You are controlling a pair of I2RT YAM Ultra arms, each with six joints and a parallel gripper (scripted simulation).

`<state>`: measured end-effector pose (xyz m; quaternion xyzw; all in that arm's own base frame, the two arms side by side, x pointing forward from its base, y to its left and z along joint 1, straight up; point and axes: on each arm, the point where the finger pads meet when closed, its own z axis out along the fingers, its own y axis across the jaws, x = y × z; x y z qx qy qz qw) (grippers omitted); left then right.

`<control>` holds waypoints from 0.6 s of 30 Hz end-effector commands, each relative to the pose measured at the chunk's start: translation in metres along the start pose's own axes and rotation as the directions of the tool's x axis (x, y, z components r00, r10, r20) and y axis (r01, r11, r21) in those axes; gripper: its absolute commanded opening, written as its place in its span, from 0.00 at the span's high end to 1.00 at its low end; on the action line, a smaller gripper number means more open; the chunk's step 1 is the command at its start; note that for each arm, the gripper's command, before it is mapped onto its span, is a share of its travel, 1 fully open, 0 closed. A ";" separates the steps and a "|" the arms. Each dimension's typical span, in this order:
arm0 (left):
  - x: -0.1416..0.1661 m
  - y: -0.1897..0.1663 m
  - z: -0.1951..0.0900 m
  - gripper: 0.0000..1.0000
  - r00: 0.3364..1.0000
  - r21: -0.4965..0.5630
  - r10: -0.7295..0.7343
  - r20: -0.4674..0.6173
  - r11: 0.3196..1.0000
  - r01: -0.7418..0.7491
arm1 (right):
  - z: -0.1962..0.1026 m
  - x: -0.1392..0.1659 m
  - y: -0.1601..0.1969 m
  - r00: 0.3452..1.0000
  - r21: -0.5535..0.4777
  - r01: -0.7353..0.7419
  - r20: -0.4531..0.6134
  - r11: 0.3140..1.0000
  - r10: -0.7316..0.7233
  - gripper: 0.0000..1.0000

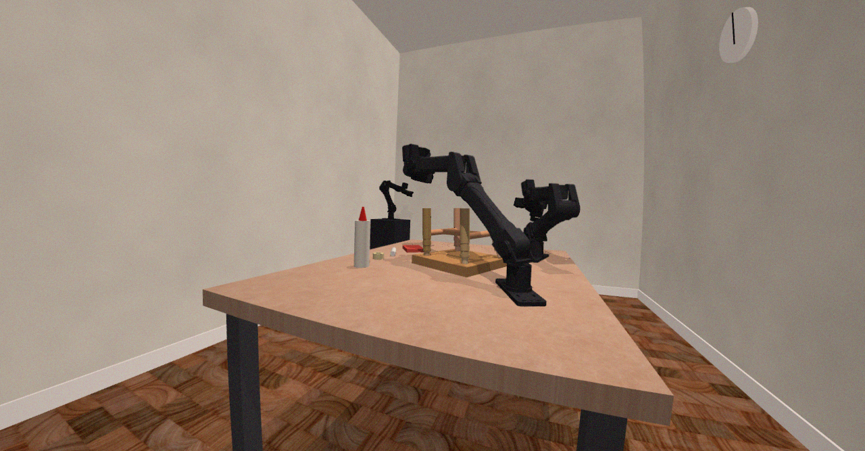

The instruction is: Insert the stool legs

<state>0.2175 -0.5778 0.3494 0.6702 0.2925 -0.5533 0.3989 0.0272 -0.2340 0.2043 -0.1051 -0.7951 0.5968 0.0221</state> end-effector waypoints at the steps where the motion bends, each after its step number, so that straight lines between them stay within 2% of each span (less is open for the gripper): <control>1: -0.009 -0.001 -0.002 1.00 1.000 -0.003 0.018 0.008 1.000 -0.018 | 0.000 -0.001 -0.003 1.000 0.006 -0.007 0.002 1.000 0.007 0.00; 17: -0.009 -0.001 -0.002 1.00 1.000 -0.003 0.018 0.008 1.000 -0.018 | 0.000 -0.001 -0.003 1.000 0.006 -0.007 0.002 1.000 0.007 0.00; 18: -0.014 -0.002 -0.003 1.00 1.000 -0.001 0.020 0.010 1.000 -0.020 | -0.003 -0.001 -0.012 0.999 0.028 -0.037 0.008 0.999 0.037 0.00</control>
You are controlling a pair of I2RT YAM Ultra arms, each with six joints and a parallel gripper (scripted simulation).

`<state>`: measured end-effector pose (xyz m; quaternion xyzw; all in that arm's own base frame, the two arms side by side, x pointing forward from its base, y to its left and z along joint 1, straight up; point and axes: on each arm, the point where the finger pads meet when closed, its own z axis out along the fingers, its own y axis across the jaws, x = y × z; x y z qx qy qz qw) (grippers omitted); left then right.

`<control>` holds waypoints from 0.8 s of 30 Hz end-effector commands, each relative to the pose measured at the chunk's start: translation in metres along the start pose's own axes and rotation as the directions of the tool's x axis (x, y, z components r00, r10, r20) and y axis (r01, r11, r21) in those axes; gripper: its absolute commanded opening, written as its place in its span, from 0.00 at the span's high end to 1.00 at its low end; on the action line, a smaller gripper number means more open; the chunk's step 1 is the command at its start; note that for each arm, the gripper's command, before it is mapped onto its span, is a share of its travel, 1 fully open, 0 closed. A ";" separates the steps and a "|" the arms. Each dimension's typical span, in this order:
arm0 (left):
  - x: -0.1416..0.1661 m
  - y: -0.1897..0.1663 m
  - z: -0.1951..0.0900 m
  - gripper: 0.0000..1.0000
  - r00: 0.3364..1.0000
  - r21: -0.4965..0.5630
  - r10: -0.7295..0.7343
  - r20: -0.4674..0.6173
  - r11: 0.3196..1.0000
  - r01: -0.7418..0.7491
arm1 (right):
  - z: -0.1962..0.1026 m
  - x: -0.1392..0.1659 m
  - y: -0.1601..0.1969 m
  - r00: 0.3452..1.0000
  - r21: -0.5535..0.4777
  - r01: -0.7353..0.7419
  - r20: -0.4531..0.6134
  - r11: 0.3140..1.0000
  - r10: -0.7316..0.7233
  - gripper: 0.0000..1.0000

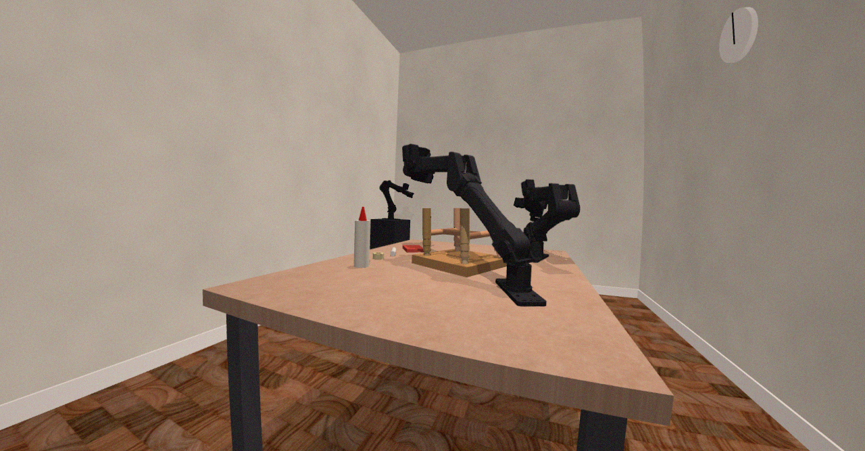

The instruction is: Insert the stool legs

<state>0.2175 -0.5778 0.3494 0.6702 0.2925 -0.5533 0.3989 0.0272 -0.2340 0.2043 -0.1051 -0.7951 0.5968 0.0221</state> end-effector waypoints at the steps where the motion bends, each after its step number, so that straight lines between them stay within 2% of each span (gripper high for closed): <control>1: -0.014 -0.002 -0.003 0.31 1.000 -0.001 0.020 0.010 1.000 -0.020 | -0.003 -0.001 -0.012 0.999 0.028 -0.037 0.008 0.999 0.037 0.00; 17: -0.014 -0.002 -0.003 0.31 1.000 -0.001 0.020 0.010 1.000 -0.020 | -0.003 -0.001 -0.012 0.999 0.028 -0.037 0.008 0.999 0.037 0.00; 18: -0.014 -0.002 -0.003 0.31 1.000 -0.001 0.020 0.010 1.000 -0.020 | -0.003 -0.001 -0.012 0.999 0.028 -0.037 0.008 0.999 0.037 0.31; 24: -0.014 -0.002 -0.003 0.31 1.000 -0.001 0.020 0.010 1.000 -0.020 | -0.003 -0.001 -0.012 0.999 0.028 -0.037 0.008 0.999 0.037 0.31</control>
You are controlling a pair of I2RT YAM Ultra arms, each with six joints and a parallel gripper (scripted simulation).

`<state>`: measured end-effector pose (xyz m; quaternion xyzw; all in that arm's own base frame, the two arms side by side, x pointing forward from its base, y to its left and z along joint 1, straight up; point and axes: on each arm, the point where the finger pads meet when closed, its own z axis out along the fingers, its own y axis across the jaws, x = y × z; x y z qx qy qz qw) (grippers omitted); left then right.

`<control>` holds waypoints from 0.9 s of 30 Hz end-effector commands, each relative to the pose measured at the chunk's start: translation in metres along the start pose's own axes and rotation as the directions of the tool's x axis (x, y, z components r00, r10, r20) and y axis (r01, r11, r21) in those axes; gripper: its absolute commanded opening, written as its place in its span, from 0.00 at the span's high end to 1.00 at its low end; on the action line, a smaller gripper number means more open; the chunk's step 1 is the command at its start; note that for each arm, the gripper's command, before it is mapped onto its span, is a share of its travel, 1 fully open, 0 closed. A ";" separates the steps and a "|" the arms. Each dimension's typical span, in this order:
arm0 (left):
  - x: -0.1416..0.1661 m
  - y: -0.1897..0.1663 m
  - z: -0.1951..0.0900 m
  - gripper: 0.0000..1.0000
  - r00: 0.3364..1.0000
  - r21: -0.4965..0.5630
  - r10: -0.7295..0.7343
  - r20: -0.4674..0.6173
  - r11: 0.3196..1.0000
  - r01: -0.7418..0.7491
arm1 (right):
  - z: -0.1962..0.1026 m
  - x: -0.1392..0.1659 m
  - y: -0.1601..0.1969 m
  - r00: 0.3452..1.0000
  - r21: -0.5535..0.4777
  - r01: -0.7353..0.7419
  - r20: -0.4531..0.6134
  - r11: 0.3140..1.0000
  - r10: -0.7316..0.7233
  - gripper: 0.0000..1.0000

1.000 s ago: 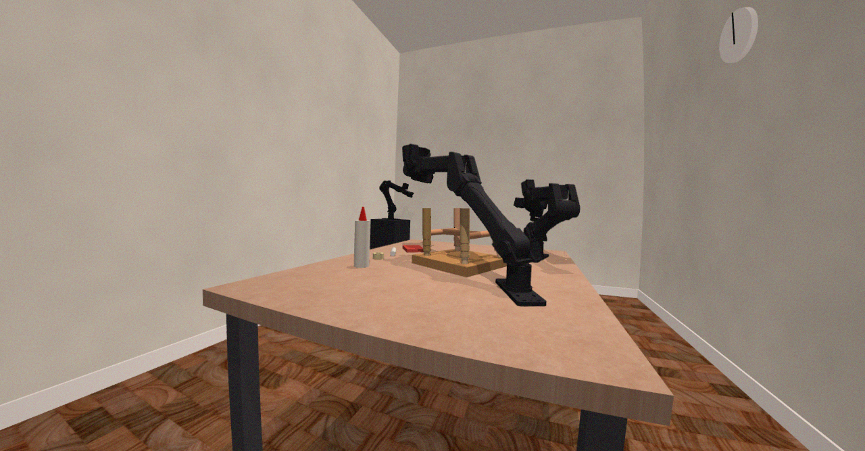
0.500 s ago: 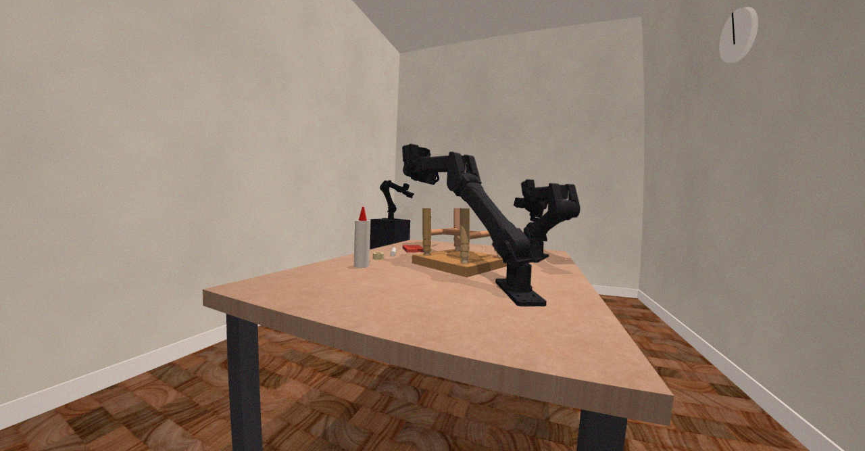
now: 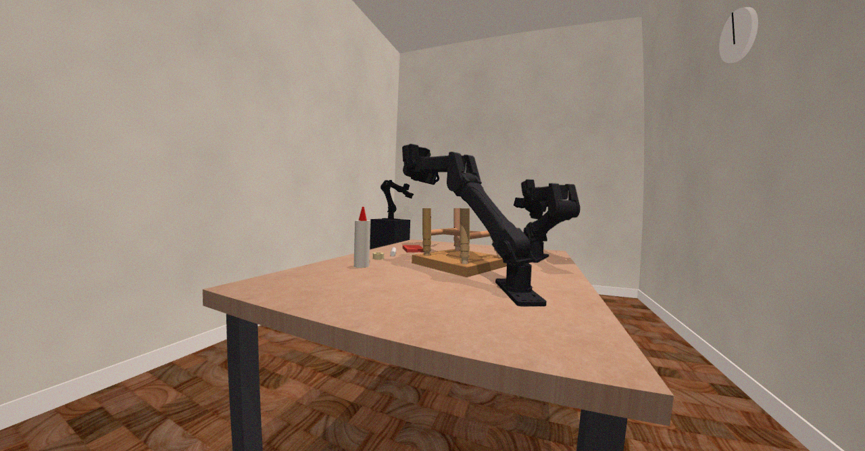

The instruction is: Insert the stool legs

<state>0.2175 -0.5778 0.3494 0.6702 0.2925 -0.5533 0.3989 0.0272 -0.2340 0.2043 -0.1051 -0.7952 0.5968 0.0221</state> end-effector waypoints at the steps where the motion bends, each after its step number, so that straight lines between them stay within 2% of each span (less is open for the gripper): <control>1: -0.014 -0.002 -0.003 0.31 1.000 -0.001 0.020 0.010 1.000 -0.020 | -0.003 -0.001 -0.012 0.999 0.028 -0.037 0.008 0.999 0.037 0.31; 10: -0.010 -0.001 -0.002 0.31 1.000 -0.001 0.017 0.009 1.000 -0.017 | -0.001 -0.001 -0.006 1.000 0.014 -0.022 0.003 1.000 0.022 0.31; 11: -0.020 -0.009 0.003 0.31 0.999 0.007 0.032 0.011 0.999 -0.032 | -0.004 -0.012 -0.017 0.998 0.021 -0.040 0.048 0.999 0.039 0.31; 12: -0.019 -0.009 0.003 0.31 1.000 0.006 0.029 0.007 1.000 -0.029 | -0.003 -0.014 -0.014 0.998 0.006 -0.029 0.048 1.000 0.029 0.31; 14: -0.008 -0.006 -0.001 0.31 1.000 -0.002 0.002 -0.012 1.000 -0.002 | -0.007 -0.016 -0.012 0.997 -0.007 -0.031 0.072 0.999 0.032 0.31; 17: -0.025 -0.011 0.002 0.31 0.999 0.000 0.041 -0.006 0.999 -0.041 | -0.009 -0.031 -0.010 0.990 -0.022 -0.049 0.133 0.999 0.051 0.31; 19: -0.007 -0.013 0.004 0.31 0.999 0.004 0.001 -0.034 1.000 -0.001 | -0.012 -0.040 -0.002 0.984 -0.058 -0.029 0.172 0.998 0.039 0.31; 21: -0.013 -0.012 0.003 0.31 0.999 -0.002 0.020 -0.037 1.000 -0.020 | -0.016 -0.052 -0.003 0.974 -0.071 -0.043 0.221 0.997 0.057 0.31; 23: 0.003 -0.015 0.005 0.31 0.998 0.004 -0.017 -0.063 1.000 0.017 | -0.021 -0.063 -0.004 0.960 -0.083 -0.054 0.269 0.995 0.074 0.31; 24: -0.006 -0.015 0.004 0.31 0.998 0.000 0.005 -0.057 1.000 -0.005 | -0.024 -0.068 -0.002 0.954 -0.095 -0.048 0.289 0.994 0.074 0.31; 27: 0.000 -0.009 -0.002 0.31 0.998 -0.014 0.000 -0.067 1.000 -0.001 | -0.026 -0.072 0.000 0.949 -0.107 -0.042 0.307 0.993 0.073 0.31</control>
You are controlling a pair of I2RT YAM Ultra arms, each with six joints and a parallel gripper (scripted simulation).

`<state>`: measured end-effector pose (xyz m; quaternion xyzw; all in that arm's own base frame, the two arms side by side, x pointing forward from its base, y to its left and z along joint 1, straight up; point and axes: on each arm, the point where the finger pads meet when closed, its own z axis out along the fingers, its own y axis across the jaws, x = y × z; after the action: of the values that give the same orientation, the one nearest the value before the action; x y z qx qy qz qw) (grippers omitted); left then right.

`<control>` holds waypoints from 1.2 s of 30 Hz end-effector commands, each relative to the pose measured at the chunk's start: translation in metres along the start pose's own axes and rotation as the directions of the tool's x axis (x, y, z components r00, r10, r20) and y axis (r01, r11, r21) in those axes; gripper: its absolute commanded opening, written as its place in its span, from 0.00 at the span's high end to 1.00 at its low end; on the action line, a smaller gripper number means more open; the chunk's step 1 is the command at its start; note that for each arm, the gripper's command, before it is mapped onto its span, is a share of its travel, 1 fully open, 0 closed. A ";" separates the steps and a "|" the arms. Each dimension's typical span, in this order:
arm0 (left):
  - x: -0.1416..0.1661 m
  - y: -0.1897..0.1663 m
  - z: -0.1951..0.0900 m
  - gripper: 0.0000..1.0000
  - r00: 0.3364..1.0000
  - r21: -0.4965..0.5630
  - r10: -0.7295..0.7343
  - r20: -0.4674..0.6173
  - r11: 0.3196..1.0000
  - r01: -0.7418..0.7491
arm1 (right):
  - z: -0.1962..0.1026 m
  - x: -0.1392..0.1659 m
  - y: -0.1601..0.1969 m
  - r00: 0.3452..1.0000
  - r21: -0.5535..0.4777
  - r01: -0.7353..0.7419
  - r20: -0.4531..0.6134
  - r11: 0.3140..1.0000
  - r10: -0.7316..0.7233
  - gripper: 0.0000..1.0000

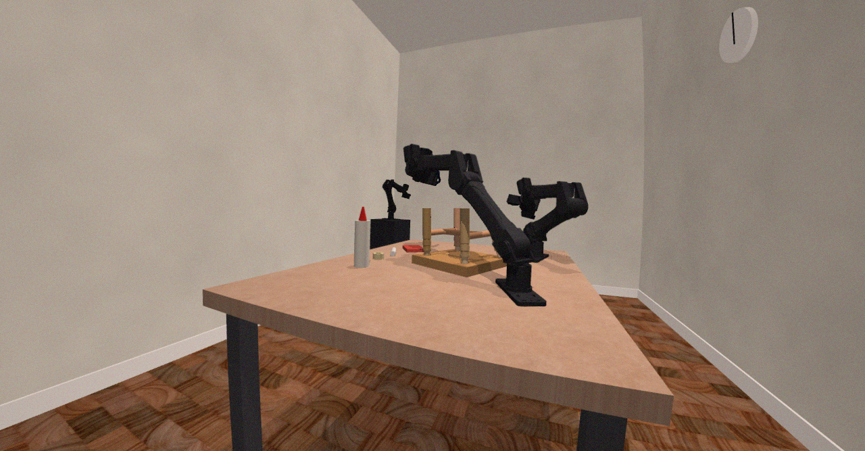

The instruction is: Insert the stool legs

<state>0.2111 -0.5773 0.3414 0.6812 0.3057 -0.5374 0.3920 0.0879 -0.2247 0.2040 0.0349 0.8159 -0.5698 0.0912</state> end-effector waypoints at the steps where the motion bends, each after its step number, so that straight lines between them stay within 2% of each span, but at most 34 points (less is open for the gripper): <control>1: -0.022 -0.003 -0.011 0.31 0.999 -0.017 0.033 -0.010 0.999 -0.033 | -0.005 -0.020 -0.006 0.997 -0.025 -0.025 0.069 0.999 0.027 0.31; 3: -0.018 -0.012 0.000 0.31 1.000 0.006 0.022 -0.021 1.000 -0.022 | -0.008 -0.032 -0.006 0.992 -0.039 -0.035 0.121 0.999 0.039 0.31; 5: 0.002 -0.016 0.003 0.31 0.998 0.016 -0.022 -0.052 1.000 0.023 | -0.013 -0.046 -0.006 0.983 -0.053 -0.049 0.177 0.997 0.057 0.31; 8: -0.016 -0.016 -0.001 0.31 0.999 0.005 0.022 -0.049 1.000 -0.022 | -0.019 -0.062 0.001 0.969 -0.099 -0.037 0.240 0.994 0.059 0.31; 10: 0.005 -0.020 0.002 0.31 0.996 0.016 -0.024 -0.082 1.000 0.025 | -0.025 -0.073 0.005 0.956 -0.125 -0.033 0.286 0.992 0.068 0.31; 14: -0.006 -0.023 0.001 0.31 0.996 0.012 0.008 -0.090 1.000 -0.007 | -0.037 -0.094 0.015 0.925 -0.185 -0.013 0.371 0.983 0.082 0.31; 16: -0.006 -0.023 0.001 0.31 0.996 0.012 0.008 -0.090 1.000 -0.007 | -0.037 -0.094 0.015 0.925 -0.185 -0.013 0.371 0.983 0.082 0.31; 18: 0.033 -0.026 0.005 0.31 0.988 0.026 -0.072 -0.138 0.997 0.076 | -0.044 -0.105 0.017 0.906 -0.205 -0.006 0.413 0.979 0.092 0.31; 19: 0.008 -0.030 0.003 0.31 0.992 0.026 -0.027 -0.122 0.999 0.031 | -0.048 -0.108 0.022 0.900 -0.225 0.011 0.428 0.974 0.089 0.31; 20: 0.012 -0.030 0.005 0.31 0.991 0.028 -0.029 -0.129 0.999 0.033 | -0.052 -0.115 0.022 0.885 -0.234 0.007 0.454 0.972 0.103 0.31; 22: -0.003 -0.033 0.001 0.31 0.992 0.024 0.004 -0.126 1.000 -0.001 | -0.062 -0.125 0.027 0.861 -0.267 0.023 0.495 0.964 0.116 0.31; 23: -0.001 -0.034 0.001 0.31 0.991 0.024 0.000 -0.134 1.000 0.003 | -0.066 -0.130 0.029 0.849 -0.281 0.031 0.514 0.959 0.124 0.31; 24: 0.020 -0.038 0.003 0.31 0.985 0.037 -0.045 -0.164 0.998 0.051 | -0.071 -0.134 0.033 0.839 -0.301 0.046 0.529 0.953 0.126 0.31; 27: 0.007 -0.039 0.001 0.31 0.986 0.032 -0.007 -0.167 0.999 0.012 | -0.087 -0.149 0.041 0.797 -0.345 0.074 0.584 0.936 0.152 0.31; 30: 0.027 -0.046 0.003 0.31 0.977 0.047 -0.044 -0.208 0.997 0.055 | -0.105 -0.162 0.048 0.752 -0.389 0.109 0.634 0.915 0.180 0.31; 34: 0.029 -0.045 -0.002 0.31 0.974 0.040 -0.042 -0.222 0.998 0.052 | -0.118 -0.170 0.052 0.721 -0.416 0.133 0.663 0.900 0.200 0.31; 35: 0.009 -0.049 -0.003 0.31 0.978 0.042 -0.008 -0.207 0.999 0.017 | -0.123 -0.170 0.058 0.713 -0.428 0.160 0.673 0.889 0.195 0.31; 36: 0.016 -0.055 0.000 0.31 0.975 0.055 -0.022 -0.222 0.998 0.035 | -0.130 -0.174 0.060 0.696 -0.441 0.173 0.688 0.881 0.207 0.31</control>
<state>0.1857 -0.5598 0.2999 0.7322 0.3527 -0.4785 0.3326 0.2424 -0.0925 0.2095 -0.1958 0.8331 -0.3509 0.3802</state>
